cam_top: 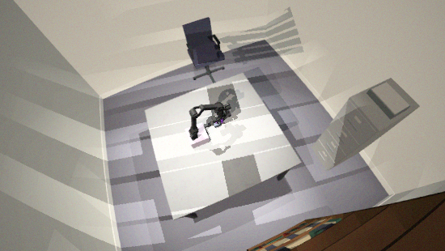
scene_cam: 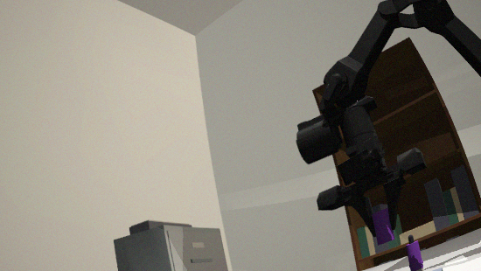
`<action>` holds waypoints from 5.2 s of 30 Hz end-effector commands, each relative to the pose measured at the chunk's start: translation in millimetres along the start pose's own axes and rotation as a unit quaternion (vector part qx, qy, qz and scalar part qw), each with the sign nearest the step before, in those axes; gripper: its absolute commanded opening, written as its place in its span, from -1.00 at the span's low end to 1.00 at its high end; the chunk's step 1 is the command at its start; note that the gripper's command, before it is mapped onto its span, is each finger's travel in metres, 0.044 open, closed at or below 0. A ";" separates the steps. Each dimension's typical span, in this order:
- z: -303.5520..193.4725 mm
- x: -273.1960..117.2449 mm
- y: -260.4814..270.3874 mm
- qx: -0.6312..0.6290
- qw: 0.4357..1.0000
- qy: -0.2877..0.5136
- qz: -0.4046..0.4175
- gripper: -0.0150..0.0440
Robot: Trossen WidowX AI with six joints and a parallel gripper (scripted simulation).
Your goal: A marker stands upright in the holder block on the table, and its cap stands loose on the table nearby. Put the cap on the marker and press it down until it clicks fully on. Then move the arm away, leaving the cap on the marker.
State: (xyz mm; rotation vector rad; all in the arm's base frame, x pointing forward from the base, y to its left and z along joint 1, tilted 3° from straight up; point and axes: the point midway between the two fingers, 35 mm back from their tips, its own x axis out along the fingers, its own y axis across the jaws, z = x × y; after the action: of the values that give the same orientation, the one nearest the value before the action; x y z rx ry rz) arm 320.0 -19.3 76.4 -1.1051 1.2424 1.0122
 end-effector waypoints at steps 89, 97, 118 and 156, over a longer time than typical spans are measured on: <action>52.2 41.0 49.8 0.001 1.000 -0.001 0.004 1.00; 52.2 -31.2 49.6 0.001 1.000 -0.001 0.004 1.00; 53.4 -21.8 52.1 0.702 0.712 0.003 0.002 -0.49; 53.2 18.5 51.4 0.702 0.712 0.003 0.002 -0.49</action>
State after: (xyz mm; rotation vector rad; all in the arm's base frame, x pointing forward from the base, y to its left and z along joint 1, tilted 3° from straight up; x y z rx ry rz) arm 282.5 43.4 60.0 0.1346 1.4894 -0.1370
